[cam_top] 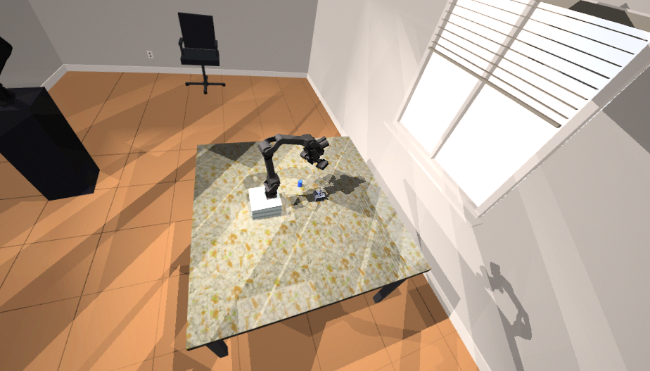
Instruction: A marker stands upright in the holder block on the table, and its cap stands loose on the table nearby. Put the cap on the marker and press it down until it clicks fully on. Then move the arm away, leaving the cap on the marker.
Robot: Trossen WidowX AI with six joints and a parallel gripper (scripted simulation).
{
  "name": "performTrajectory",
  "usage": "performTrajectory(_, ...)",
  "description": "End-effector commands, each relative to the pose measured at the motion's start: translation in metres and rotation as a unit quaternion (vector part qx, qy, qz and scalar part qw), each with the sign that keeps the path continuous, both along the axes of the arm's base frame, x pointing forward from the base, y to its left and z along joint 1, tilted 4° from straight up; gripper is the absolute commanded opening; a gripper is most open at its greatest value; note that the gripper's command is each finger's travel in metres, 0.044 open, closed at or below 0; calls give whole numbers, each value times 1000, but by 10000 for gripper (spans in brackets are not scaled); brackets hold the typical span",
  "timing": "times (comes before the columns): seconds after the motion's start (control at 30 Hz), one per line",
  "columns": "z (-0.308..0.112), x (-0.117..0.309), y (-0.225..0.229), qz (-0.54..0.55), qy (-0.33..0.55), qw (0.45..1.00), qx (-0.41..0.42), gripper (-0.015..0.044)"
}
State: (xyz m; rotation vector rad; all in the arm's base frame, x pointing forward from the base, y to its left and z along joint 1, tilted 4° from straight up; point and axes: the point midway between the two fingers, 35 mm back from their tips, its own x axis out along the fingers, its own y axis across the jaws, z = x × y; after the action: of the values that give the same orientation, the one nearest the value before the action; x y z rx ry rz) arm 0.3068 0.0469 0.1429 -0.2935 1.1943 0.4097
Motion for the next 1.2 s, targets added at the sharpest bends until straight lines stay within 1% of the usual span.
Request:
performTrajectory(0.0, -55, -23, 29, 88, 84, 992, -36, 241)
performTrajectory(0.07, -81, -40, 42, 135, 126, 981, -56, 241)
performTrajectory(0.13, -97, -52, 49, 164, 152, 972, -69, 241)
performTrajectory(0.33, -101, -61, 50, 168, 155, 971, -71, 241)
performTrajectory(0.43, -131, -62, 51, 168, 155, 971, -71, 241)
performTrajectory(0.6, -135, -63, 51, 168, 155, 971, -71, 241)
performTrajectory(0.7, -147, -65, 52, 168, 156, 971, -71, 241)
performTrajectory(1.17, -164, -65, 54, 168, 156, 971, -71, 241)
